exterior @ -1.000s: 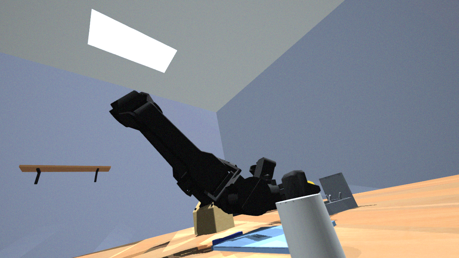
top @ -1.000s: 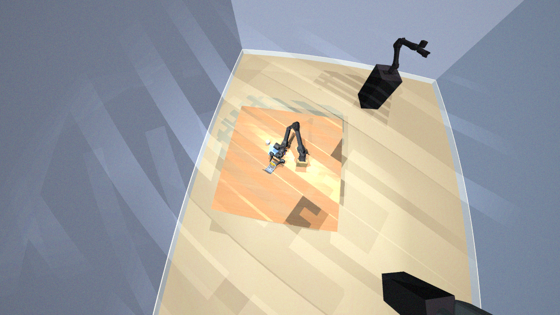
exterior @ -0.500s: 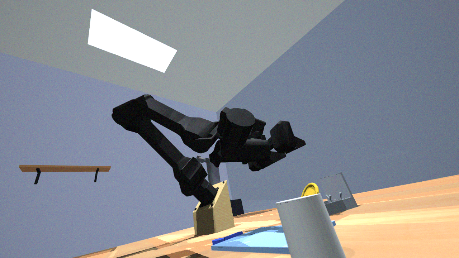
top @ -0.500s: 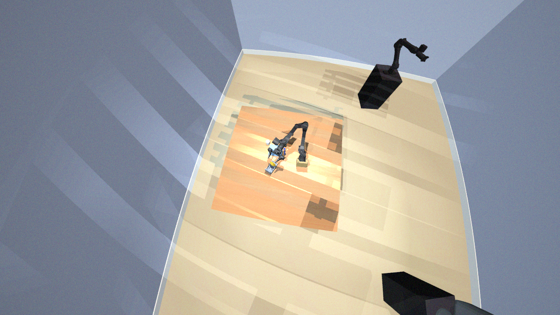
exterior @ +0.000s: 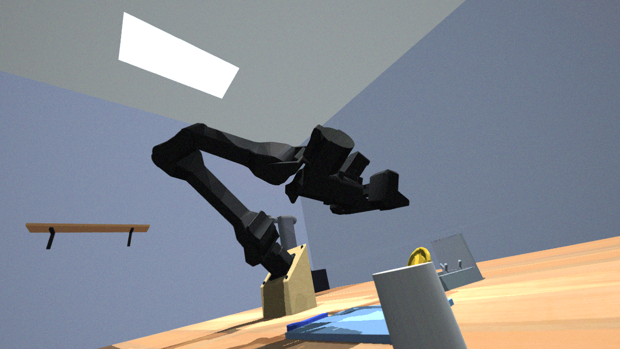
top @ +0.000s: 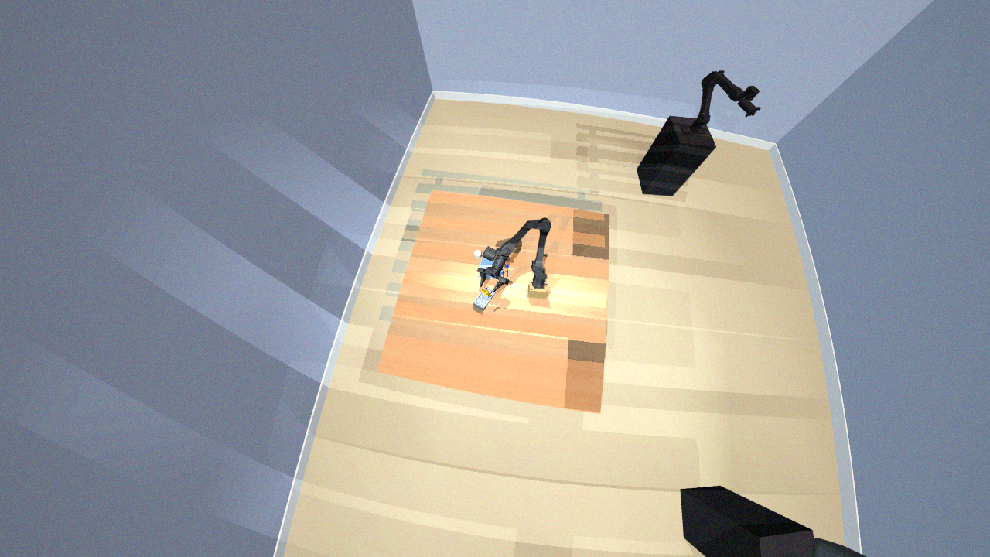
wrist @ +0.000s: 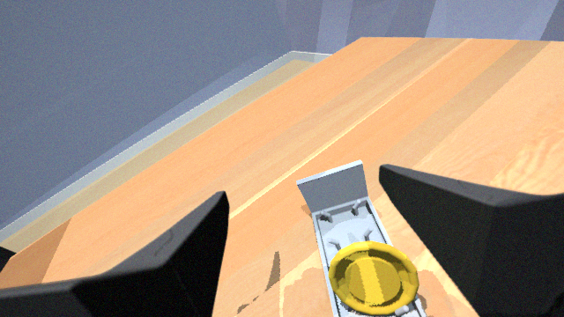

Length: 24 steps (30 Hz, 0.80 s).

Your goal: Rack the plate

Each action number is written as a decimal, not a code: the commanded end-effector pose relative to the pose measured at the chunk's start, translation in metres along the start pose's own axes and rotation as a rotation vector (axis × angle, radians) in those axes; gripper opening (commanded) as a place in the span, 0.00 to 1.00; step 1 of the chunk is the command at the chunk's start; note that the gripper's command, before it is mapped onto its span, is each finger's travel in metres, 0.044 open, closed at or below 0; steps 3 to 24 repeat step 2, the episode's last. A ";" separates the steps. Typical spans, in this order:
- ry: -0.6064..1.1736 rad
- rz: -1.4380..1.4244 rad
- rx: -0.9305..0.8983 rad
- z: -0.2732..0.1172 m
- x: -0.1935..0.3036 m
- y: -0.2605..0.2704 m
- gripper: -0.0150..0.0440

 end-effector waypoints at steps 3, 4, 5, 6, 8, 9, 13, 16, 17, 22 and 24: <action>0.105 0.106 0.008 0.000 -0.009 0.006 0.93; 0.105 0.106 0.008 0.000 -0.009 0.006 0.93; 0.105 0.106 0.008 0.000 -0.009 0.006 0.93; 0.105 0.106 0.008 0.000 -0.009 0.006 0.93; 0.105 0.106 0.008 0.000 -0.009 0.006 0.93; 0.105 0.106 0.008 0.000 -0.009 0.006 0.93; 0.105 0.106 0.008 0.000 -0.009 0.006 0.93; 0.105 0.106 0.008 0.000 -0.009 0.006 0.93; 0.105 0.106 0.008 0.000 -0.009 0.006 0.93; 0.105 0.106 0.008 0.000 -0.009 0.006 0.93; 0.105 0.106 0.008 0.000 -0.009 0.006 0.93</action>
Point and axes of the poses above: the point midway between the two fingers, 35 mm back from their tips, its own z axis out along the fingers, its own y axis across the jaws, x = y × z, the point moved 10 cm from there along -z, back along the fingers, and after that the axes turned 12 degrees about z, right-handed, at the moved point
